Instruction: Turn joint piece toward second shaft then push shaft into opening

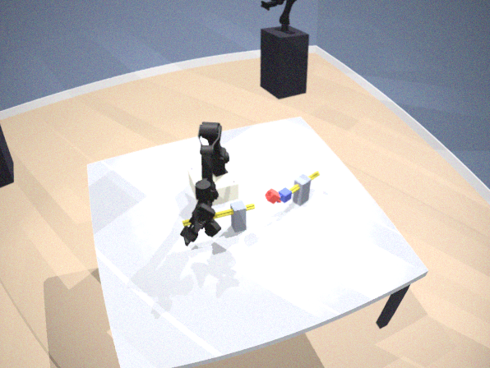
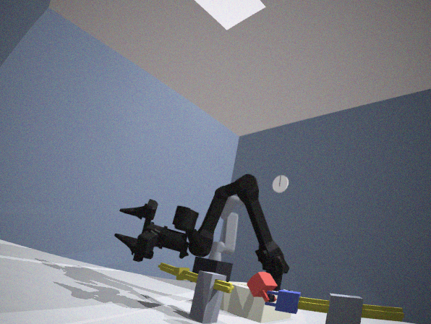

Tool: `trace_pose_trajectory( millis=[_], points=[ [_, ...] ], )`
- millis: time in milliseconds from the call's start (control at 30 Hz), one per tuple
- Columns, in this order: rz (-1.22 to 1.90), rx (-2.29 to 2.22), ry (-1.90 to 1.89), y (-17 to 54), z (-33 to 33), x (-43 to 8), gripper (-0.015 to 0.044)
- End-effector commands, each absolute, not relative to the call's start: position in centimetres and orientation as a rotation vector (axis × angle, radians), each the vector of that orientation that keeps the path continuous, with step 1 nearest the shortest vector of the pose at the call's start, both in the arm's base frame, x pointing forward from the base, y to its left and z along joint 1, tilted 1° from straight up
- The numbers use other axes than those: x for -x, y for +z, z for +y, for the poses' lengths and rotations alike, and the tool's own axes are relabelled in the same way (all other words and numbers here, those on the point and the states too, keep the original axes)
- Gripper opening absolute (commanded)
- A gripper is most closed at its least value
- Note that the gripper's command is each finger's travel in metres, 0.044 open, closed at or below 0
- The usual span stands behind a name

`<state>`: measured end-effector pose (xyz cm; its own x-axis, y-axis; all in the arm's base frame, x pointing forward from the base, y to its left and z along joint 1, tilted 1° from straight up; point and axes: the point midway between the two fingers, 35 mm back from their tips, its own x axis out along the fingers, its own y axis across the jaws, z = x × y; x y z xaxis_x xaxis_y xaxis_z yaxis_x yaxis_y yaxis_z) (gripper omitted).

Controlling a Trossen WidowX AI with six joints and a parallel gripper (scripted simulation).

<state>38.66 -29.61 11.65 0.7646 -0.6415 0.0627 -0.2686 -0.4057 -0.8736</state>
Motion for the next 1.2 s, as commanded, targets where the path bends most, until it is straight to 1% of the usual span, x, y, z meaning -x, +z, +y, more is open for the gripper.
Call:
trace_pose_trajectory(
  millis=[0,33,333,600,900,1167],
  points=[
    [0.686,1.992,-0.486,11.6,-29.7,-38.8,0.0426],
    [0.689,1.976,-0.478,11.5,-29.9,-39.0,0.0440],
    [0.754,1.688,-0.364,10.6,-33.0,-43.5,0.0440],
    [0.832,1.432,-0.293,11.2,-34.8,-46.1,0.0440],
    [0.941,1.142,-0.245,13.2,-35.6,-47.2,0.0440],
    [1.063,0.875,-0.232,15.2,-34.8,-46.6,0.0440]
  ],
)
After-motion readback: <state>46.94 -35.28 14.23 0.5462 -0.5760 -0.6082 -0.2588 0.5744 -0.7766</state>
